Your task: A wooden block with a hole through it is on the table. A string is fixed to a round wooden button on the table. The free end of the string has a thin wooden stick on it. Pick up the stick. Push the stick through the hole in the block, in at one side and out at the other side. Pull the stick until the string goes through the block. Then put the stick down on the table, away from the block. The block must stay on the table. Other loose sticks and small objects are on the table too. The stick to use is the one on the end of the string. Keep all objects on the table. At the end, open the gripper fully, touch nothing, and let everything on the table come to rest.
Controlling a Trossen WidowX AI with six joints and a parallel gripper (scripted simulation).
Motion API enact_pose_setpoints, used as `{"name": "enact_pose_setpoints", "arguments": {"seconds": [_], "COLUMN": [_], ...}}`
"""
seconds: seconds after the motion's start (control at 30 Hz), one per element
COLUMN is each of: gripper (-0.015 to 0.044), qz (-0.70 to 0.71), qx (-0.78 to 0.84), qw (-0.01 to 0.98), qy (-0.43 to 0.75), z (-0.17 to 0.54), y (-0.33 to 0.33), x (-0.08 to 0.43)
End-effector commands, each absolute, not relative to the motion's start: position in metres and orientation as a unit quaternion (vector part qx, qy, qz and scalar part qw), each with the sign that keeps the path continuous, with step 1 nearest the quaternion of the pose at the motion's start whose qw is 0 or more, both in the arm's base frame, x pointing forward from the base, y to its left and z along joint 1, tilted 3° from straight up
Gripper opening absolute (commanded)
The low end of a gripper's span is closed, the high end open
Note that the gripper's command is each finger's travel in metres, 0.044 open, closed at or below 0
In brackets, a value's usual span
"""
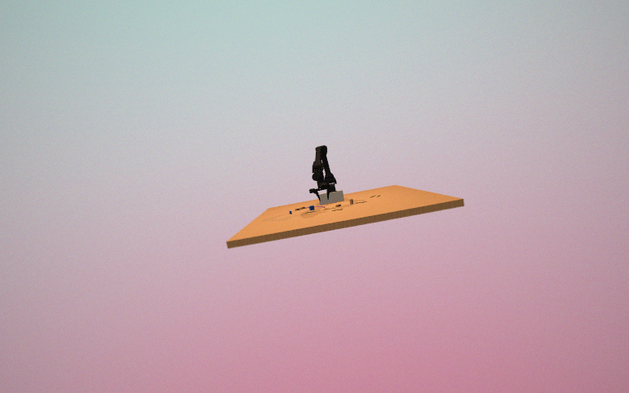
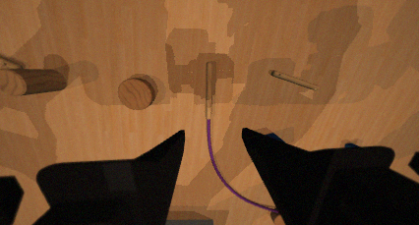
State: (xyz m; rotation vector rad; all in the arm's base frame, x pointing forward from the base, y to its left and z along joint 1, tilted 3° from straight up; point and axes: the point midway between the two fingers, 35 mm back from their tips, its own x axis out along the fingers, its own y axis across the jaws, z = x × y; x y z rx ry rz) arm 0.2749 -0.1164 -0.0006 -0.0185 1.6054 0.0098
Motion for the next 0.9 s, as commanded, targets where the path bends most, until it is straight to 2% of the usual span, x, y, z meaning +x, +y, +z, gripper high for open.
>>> {"name": "enact_pose_setpoints", "arguments": {"seconds": [0.0, 0.07, 0.87], "gripper": [0.0177, 0.0125, 0.0125], "qz": [0.003, 0.003, 0.003], "qx": [-0.005, -0.005, -0.005], "qw": [0.696, 0.696, 0.696], "qy": [0.718, 0.718, 0.718], "z": [-0.001, -0.001, -0.018], "y": [-0.116, -0.116, -0.116], "x": [0.275, 0.275, 0.276]}}
